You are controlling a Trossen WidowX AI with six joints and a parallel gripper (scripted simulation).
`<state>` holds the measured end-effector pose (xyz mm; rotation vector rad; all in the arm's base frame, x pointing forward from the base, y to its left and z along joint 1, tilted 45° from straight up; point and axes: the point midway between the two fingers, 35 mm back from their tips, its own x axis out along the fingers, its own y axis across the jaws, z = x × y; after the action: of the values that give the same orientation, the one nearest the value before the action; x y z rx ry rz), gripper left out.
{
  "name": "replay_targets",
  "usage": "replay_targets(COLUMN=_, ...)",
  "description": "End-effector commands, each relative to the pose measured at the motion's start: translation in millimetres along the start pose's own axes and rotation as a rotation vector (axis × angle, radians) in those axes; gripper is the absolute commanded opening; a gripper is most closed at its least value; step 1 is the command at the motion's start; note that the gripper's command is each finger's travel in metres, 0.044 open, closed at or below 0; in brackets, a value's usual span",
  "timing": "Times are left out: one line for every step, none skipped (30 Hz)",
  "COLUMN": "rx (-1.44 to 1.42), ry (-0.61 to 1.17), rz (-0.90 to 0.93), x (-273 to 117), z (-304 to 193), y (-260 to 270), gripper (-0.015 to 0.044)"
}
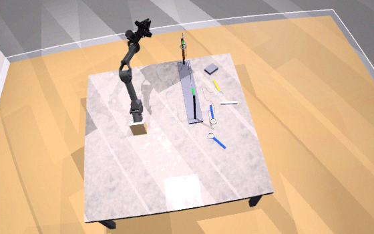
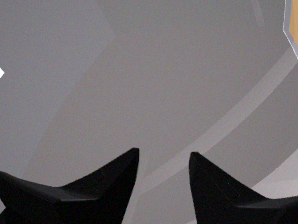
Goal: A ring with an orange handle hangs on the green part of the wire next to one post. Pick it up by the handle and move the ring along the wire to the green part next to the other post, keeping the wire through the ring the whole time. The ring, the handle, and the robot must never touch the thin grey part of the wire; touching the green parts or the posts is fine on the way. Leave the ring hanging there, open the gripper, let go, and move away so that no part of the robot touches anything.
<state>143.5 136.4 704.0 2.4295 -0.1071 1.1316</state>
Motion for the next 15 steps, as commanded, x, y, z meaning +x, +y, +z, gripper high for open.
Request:
replay_targets(rx=-0.210, ry=-0.079, rz=-0.120, x=1.7, z=15.6, y=-69.9, gripper=0.0160)
replay_targets(rx=-0.256, ry=-0.095, rz=-0.145, x=1.3, z=19.1, y=-83.3, gripper=0.0160)
replay_targets(rx=-0.302, ry=-0.110, rz=-0.169, x=0.5, z=22.8, y=-96.5, gripper=0.0160)
replay_targets(rx=-0.349, ry=-0.125, rz=-0.194, x=-0.6, z=26.6, y=-109.7, gripper=0.0160)
replay_targets(rx=-0.396, ry=-0.138, rz=-0.218, x=-2.0, z=30.5, y=-122.7, gripper=0.0160)
replay_targets(rx=-0.443, ry=-0.151, rz=-0.243, x=-3.7, z=34.5, y=-135.5, gripper=0.0160)
replay_targets(rx=-0.490, ry=-0.163, rz=-0.269, x=-5.7, z=38.7, y=-148.2, gripper=0.0160)
replay_targets(rx=-0.538, ry=-0.175, rz=-0.294, x=-7.9, z=42.9, y=-160.7, gripper=0.0160)
replay_targets(rx=-0.587, ry=-0.186, rz=-0.319, x=-10.5, z=47.3, y=-173.0, gripper=0.0160)
replay_targets(rx=-0.635, ry=-0.196, rz=-0.345, x=-13.3, z=51.7, y=-185.2, gripper=0.0160)
replay_targets(rx=-0.684, ry=-0.205, rz=-0.371, x=-16.5, z=56.3, y=-197.1, gripper=0.0160)
replay_targets(rx=-0.733, ry=-0.214, rz=-0.397, x=-19.8, z=61.0, y=-208.9, gripper=0.0160)
replay_targets(rx=-0.790, ry=-0.224, rz=-0.427, x=-24.5, z=66.3, y=-222.2, gripper=0.0160)
replay_targets(rx=-0.859, ry=-0.234, rz=-0.464, x=-30.7, z=72.7, y=-237.7, gripper=0.0160)
replay_targets(rx=-0.929, ry=-0.243, rz=-0.502, x=-37.3, z=79.3, y=-252.8, gripper=0.0160)
